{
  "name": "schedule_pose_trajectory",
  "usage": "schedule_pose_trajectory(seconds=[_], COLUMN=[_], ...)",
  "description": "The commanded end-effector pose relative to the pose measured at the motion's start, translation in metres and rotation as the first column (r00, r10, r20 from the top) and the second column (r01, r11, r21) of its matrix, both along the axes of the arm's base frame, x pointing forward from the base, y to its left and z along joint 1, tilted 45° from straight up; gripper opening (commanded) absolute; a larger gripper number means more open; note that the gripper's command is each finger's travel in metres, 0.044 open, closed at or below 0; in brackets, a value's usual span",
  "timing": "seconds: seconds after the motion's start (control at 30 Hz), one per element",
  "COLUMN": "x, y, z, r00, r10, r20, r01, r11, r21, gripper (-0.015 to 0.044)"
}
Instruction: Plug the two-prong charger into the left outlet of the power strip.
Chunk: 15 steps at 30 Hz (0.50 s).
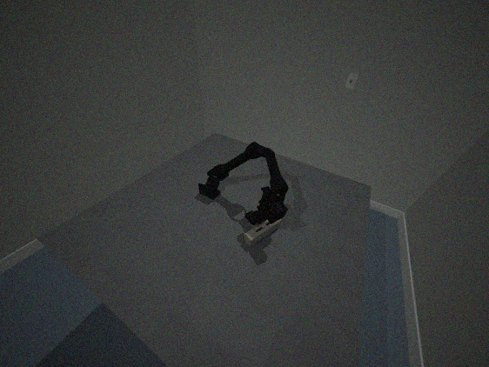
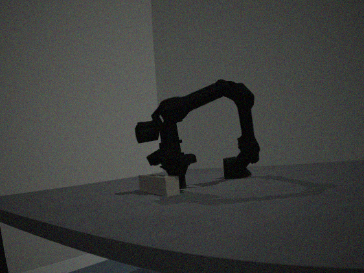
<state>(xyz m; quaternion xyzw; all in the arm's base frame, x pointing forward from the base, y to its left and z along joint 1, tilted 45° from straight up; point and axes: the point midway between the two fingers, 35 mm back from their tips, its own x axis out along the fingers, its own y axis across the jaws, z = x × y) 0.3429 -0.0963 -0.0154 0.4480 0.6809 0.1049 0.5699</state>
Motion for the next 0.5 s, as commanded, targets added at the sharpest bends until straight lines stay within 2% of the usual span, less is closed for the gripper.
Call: schedule_pose_trajectory(seconds=[0.0, 0.47], x=[0.0074, 0.0125], y=[-0.0036, -0.0057], z=[-0.0003, -0.0018], r00=[1.0, 1.0], r10=[-0.004, -0.004], r20=[0.023, 0.023], r01=[0.004, 0.004], r11=[1.0, 1.0], r21=[-0.011, -0.012], gripper=[0.0, 0.0])
